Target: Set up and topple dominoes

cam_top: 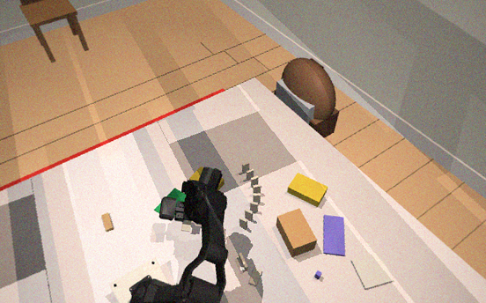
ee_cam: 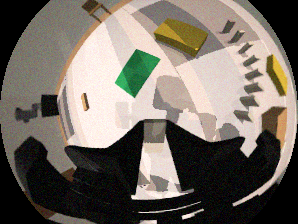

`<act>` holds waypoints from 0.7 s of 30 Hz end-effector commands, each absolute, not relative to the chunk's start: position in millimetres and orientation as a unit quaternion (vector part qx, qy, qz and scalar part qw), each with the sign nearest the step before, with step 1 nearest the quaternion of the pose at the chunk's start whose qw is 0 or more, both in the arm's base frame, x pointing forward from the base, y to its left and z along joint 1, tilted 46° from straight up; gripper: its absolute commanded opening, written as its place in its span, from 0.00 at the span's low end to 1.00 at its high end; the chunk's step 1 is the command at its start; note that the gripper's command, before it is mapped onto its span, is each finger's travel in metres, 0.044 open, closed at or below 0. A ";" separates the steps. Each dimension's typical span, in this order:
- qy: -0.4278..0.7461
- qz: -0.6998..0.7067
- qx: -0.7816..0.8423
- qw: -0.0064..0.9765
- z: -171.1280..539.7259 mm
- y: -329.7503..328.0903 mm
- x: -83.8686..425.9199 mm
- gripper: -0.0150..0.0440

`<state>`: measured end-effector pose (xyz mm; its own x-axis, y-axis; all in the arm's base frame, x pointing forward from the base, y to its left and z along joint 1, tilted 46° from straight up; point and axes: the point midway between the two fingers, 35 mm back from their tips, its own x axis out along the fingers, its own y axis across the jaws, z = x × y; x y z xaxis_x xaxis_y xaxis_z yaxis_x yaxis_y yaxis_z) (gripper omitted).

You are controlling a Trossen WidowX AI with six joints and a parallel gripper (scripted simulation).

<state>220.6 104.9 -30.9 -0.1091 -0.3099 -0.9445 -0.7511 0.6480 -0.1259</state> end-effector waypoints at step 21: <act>0.577 0.348 -0.278 0.684 -40.3 95.6 221.3 0.44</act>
<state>222.4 96.7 -41.1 0.0480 0.0870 -0.9950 -0.7808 0.6246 0.0170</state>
